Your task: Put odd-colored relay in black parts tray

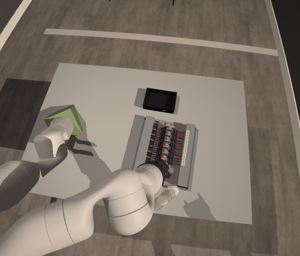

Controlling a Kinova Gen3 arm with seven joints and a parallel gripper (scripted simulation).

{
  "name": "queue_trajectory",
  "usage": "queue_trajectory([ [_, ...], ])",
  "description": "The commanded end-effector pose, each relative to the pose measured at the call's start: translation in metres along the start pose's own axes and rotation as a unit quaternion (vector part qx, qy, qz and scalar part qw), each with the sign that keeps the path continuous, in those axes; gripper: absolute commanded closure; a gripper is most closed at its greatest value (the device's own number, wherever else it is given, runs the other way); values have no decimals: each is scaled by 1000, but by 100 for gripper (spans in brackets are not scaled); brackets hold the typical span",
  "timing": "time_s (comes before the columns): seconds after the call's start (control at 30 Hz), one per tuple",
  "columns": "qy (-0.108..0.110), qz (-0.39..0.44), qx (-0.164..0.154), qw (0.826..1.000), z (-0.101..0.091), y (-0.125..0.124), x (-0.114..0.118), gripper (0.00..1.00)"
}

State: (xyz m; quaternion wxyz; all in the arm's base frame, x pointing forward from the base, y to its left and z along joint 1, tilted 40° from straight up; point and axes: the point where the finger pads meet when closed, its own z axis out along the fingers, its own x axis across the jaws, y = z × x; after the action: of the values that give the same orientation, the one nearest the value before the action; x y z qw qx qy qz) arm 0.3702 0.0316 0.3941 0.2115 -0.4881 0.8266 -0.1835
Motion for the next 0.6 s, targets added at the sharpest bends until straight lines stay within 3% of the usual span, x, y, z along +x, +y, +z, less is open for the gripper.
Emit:
queue_trajectory([
  [0.0, 2, 9, -8, 1000, 6, 3, -3, 2],
  [0.57, 30, 67, -51, 996, 46, 22, -17, 2],
])
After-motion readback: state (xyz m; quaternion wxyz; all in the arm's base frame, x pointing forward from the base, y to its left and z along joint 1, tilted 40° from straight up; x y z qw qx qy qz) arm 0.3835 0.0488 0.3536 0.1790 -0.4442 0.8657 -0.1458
